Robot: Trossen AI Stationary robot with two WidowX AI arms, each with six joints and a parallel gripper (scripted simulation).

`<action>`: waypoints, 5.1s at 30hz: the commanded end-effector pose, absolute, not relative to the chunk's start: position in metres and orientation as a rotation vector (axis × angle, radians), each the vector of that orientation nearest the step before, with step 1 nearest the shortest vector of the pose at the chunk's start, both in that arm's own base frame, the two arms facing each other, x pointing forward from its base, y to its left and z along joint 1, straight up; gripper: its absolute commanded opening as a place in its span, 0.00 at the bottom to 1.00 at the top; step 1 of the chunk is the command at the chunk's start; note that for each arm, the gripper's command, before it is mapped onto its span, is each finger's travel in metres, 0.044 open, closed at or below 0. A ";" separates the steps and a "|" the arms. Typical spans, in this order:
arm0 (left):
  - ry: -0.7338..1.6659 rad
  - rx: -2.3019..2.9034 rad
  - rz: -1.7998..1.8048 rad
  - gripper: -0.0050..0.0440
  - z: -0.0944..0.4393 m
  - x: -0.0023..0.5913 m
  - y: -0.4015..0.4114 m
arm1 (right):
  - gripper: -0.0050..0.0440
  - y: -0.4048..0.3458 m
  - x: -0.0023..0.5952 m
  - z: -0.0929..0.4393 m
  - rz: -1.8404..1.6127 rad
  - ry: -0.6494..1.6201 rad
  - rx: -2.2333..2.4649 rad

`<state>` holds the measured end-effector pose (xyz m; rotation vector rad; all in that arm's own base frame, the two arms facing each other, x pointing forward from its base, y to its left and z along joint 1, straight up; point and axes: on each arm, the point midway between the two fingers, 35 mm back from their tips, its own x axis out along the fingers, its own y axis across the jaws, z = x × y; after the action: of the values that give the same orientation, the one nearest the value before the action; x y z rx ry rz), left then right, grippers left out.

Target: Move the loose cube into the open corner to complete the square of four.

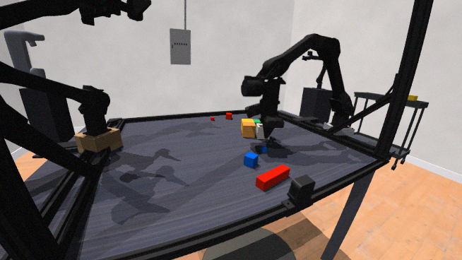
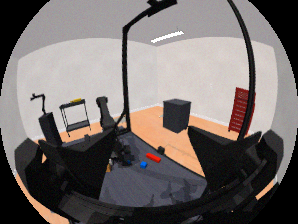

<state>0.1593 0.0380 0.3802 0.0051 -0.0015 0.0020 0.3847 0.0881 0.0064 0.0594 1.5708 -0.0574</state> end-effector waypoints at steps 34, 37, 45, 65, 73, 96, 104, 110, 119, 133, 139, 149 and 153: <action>-0.001 -0.001 0.000 0.92 0.380 0.159 0.038 | 0.10 0.067 0.383 0.006 -0.058 1.570 0.058; -0.001 -0.001 0.000 0.92 0.380 0.159 0.038 | 0.10 0.066 0.383 0.006 -0.058 1.570 0.058; -0.001 -0.001 0.000 0.92 0.380 0.159 0.038 | 0.10 0.062 0.382 0.006 -0.058 1.570 0.058; -0.001 -0.001 0.000 0.92 0.380 0.159 0.038 | 0.10 0.051 0.382 0.006 -0.058 1.570 0.058; -0.001 -0.001 0.000 0.92 0.380 0.159 0.038 | 0.10 0.048 0.381 0.006 -0.058 1.570 0.058; -0.001 -0.001 0.000 0.92 0.380 0.159 0.038 | 0.10 0.089 0.385 0.007 -0.056 1.570 0.058; -0.001 -0.001 0.000 0.92 0.380 0.159 0.038 | 0.10 0.094 0.385 0.007 -0.056 1.570 0.059; -0.001 -0.001 0.000 0.92 0.380 0.159 0.038 | 0.10 0.094 0.386 0.040 -0.053 1.564 0.058; -0.001 -0.001 0.000 0.92 0.380 0.159 0.038 | 0.10 0.094 0.386 0.053 -0.051 1.559 0.059; -0.001 -0.001 0.000 0.92 0.380 0.159 0.038 | 0.10 -0.008 0.398 0.121 0.000 1.571 0.000; -0.001 -0.001 0.000 0.92 0.380 0.159 0.038 | 0.10 -0.008 0.398 0.121 0.000 1.571 0.000; -0.001 -0.001 0.000 0.92 0.380 0.159 0.038 | 0.10 -0.006 0.390 0.115 0.116 1.568 -0.116; -0.001 -0.001 0.000 0.92 0.380 0.159 0.038 | 0.10 0.000 0.369 0.103 0.347 1.543 -0.347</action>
<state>0.1593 0.0380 0.3803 0.0049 -0.0015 0.0020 0.3832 -0.0049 0.1092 -0.2098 1.5623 0.2079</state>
